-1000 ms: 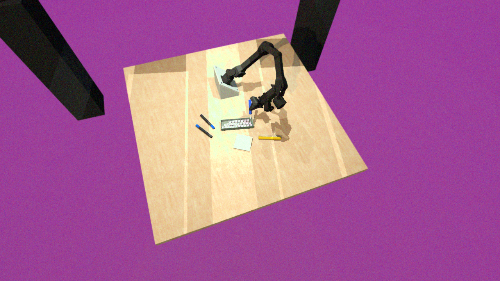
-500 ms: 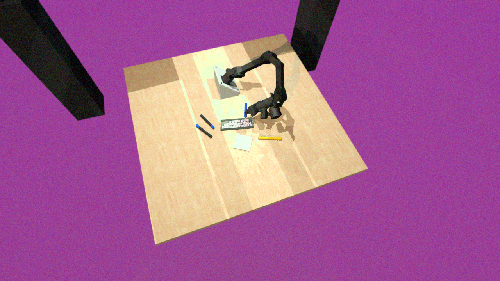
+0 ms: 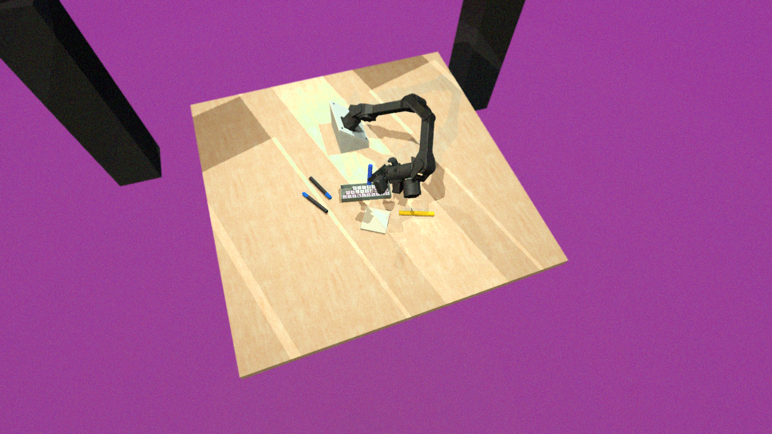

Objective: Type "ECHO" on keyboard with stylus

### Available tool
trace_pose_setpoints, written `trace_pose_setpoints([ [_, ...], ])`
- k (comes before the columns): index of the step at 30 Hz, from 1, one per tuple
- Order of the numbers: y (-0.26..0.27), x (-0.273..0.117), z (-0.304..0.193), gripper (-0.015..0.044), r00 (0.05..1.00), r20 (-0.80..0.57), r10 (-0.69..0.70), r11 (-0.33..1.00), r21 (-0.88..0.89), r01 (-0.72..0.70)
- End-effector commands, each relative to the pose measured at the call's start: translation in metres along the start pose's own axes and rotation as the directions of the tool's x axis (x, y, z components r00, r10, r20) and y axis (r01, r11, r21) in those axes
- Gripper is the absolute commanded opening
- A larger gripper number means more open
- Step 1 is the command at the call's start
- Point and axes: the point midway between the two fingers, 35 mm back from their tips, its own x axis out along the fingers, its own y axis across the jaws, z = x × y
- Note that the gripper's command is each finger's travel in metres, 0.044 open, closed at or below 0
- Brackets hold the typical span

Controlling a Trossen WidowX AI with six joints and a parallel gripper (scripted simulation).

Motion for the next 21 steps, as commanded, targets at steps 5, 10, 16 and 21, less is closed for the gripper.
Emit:
trace_pose_setpoints([
  [5, -0.021, 0.016, -0.004, 0.0000, 0.994, -0.068, 0.081, 0.984, -0.151, -0.090],
  [10, -0.033, 0.028, -0.008, 0.0000, 0.984, -0.108, 0.139, 0.956, -0.245, -0.161],
  [16, -0.036, 0.032, -0.008, 0.0000, 0.981, -0.118, 0.156, 0.945, -0.272, -0.183],
  [21, -0.027, 0.045, 0.010, 0.0000, 0.981, -0.118, 0.157, 0.945, -0.272, -0.184],
])
